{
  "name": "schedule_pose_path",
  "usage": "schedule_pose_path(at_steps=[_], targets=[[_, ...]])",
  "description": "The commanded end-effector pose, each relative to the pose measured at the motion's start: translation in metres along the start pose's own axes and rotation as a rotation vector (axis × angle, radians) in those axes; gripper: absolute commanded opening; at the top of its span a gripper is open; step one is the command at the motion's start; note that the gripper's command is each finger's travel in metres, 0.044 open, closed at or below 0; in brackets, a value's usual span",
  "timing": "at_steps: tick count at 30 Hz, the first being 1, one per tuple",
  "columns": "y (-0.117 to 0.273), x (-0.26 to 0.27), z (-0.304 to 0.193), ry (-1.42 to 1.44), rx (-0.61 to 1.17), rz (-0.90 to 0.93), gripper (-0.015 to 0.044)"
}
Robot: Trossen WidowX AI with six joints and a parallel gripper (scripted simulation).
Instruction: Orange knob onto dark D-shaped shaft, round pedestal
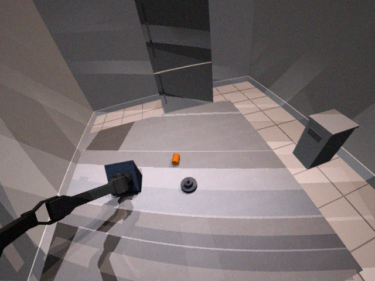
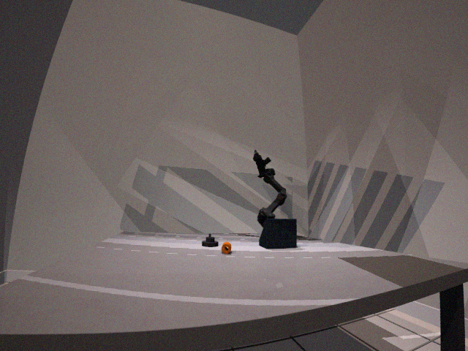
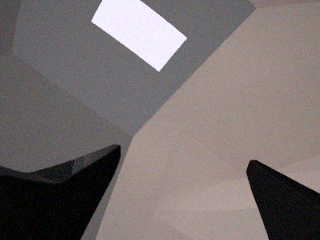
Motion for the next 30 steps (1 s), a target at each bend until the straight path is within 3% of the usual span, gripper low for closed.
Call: schedule_pose_path(at_steps=[1,12,17,30], targets=[[-0.016,0.020,-0.069,-0.155,0.131,0.025,0.0440],[-0.038,0.130,-0.236,-0.521,0.491,0.151,0.0440],[-0.036,0.193,-0.283,-0.697,0.644,0.197,0.0440],[0.034,0.402,-0.386,-0.869,1.200,0.483,0.0440]])
Point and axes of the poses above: the point midway between the two fingers, 35 mm back from their tips, its own y axis back along the fingers, its own x axis across the jaws, z = x × y, the point moved 1 cm from there along y, back along the fingers, and after that the axes turned 12 degrees about -y, right-handed, at the moved point
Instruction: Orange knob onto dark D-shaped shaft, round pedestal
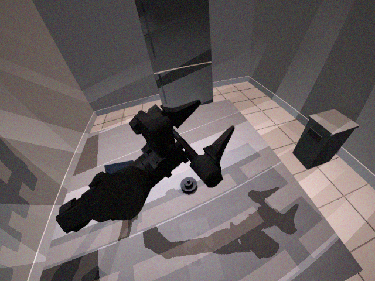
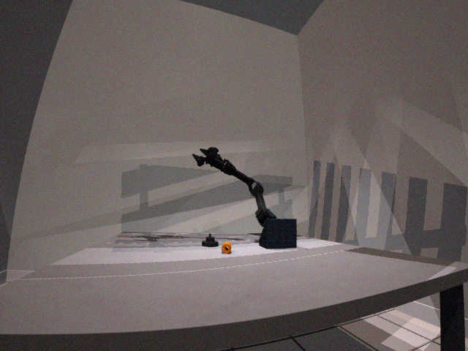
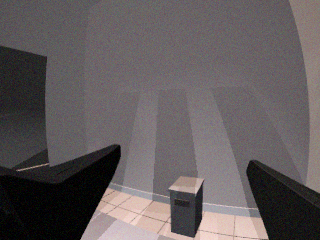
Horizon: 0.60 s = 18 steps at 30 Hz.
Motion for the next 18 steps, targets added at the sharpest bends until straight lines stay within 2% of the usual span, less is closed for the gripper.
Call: schedule_pose_path(at_steps=[1,10,18], targets=[[-0.038,0.024,-0.058,-0.038,0.193,0.036,0.0440],[-0.088,0.090,-0.204,-0.024,0.664,0.109,0.0440],[-0.076,0.153,-0.339,0.111,1.121,0.172,0.0440]])
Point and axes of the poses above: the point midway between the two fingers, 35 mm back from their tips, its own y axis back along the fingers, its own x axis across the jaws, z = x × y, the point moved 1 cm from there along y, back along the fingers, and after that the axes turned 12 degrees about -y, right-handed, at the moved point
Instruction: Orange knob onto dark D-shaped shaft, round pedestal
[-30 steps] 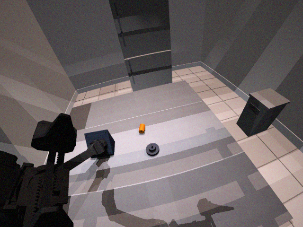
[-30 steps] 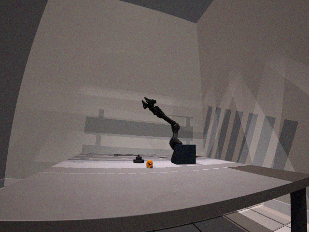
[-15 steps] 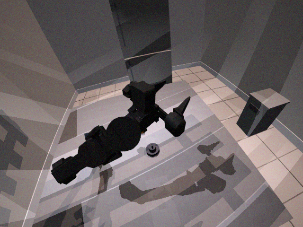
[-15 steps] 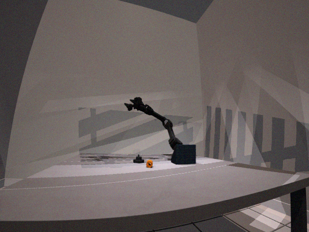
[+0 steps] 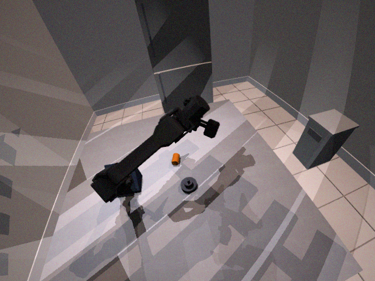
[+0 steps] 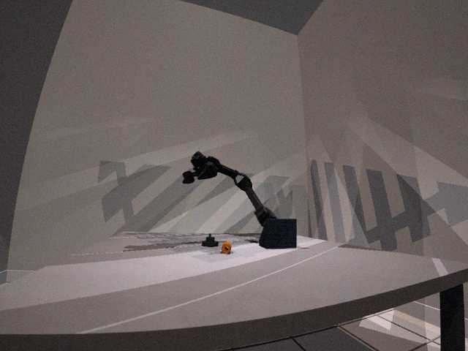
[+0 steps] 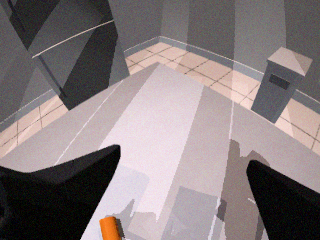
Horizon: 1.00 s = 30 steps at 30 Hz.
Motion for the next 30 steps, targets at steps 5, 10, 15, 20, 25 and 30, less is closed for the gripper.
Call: schedule_pose_path(at_steps=[5,10,15,20,25,30], targets=[[-0.082,0.059,-0.107,0.190,0.496,-0.019,0.0440],[-0.107,0.089,-0.192,0.404,0.845,-0.063,0.0440],[-0.109,0.098,-0.233,0.541,1.019,-0.094,0.0440],[-0.112,0.096,-0.238,0.541,1.019,-0.094,0.0440],[-0.122,0.089,-0.253,0.542,1.020,-0.095,0.0440],[-0.125,0.088,-0.256,0.542,1.020,-0.095,0.0440]])
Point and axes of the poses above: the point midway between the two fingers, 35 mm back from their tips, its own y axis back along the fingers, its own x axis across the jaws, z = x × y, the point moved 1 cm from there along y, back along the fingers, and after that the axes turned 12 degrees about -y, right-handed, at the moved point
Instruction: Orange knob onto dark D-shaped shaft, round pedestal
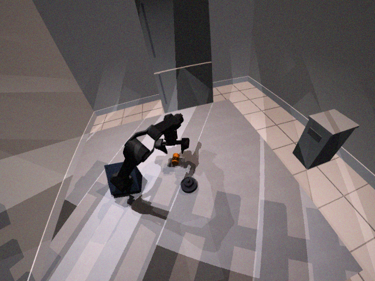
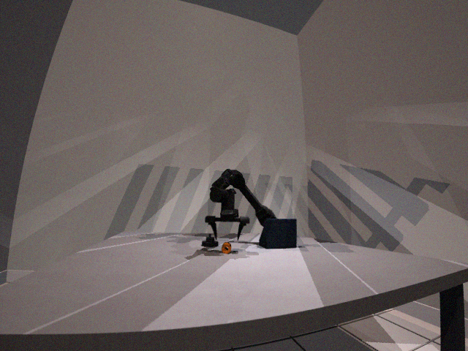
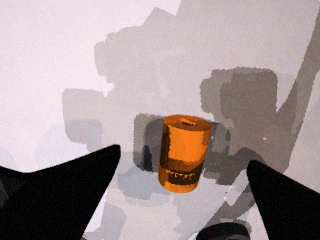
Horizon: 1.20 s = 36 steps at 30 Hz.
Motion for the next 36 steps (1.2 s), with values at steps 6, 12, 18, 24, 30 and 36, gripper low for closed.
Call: schedule_pose_path(at_steps=[6,12,18,24,30,36], targets=[[-0.014,-0.001,0.000,0.002,-0.001,-0.006,0.0440],[-0.024,-0.001,0.000,0.002,0.000,-0.006,0.0440],[-0.033,-0.001,0.000,0.002,0.000,-0.007,0.0440],[-0.043,-0.001,0.000,0.002,0.001,-0.007,0.0440],[-0.045,-0.001,-0.001,0.002,0.002,-0.007,0.0361],[-0.045,-0.001,-0.001,0.002,0.002,-0.007,0.0240]])
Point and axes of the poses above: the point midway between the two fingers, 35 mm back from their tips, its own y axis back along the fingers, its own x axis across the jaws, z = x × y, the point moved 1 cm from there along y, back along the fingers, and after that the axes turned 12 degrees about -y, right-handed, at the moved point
